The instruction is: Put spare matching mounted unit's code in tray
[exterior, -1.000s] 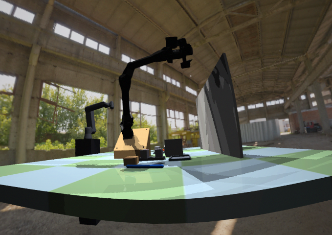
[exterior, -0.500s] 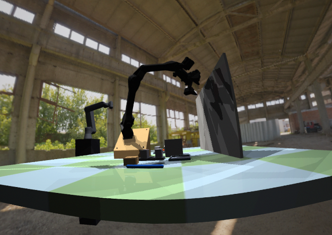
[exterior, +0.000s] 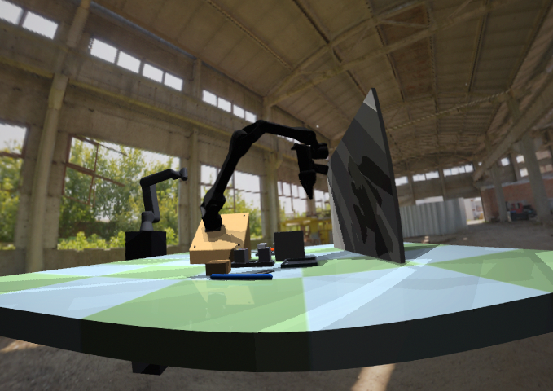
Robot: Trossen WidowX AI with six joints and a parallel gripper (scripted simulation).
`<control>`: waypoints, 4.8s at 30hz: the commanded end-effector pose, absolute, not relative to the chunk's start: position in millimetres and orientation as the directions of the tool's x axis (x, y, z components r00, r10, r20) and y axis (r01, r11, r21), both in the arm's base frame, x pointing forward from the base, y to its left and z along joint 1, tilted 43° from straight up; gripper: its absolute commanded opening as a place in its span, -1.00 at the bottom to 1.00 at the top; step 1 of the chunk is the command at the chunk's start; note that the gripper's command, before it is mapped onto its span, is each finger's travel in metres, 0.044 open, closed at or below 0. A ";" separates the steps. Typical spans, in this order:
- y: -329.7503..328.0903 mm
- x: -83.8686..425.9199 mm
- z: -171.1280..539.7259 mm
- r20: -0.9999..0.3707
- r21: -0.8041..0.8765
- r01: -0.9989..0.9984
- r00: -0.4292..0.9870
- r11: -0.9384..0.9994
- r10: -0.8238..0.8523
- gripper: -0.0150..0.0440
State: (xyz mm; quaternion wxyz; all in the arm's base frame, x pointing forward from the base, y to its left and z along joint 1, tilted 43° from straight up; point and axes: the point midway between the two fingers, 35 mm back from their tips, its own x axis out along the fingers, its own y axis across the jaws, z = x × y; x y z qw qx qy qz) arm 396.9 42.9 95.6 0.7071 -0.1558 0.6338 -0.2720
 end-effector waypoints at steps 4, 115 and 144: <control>23.7 383.1 89.1 -0.732 -0.681 0.038 -0.036 0.731 -0.680 1.00; 52.4 252.8 -155.3 -0.737 -0.078 -0.987 -0.037 0.139 -0.675 0.53; 38.9 250.7 -168.1 -0.735 -0.079 -0.987 -0.037 0.140 -0.677 0.53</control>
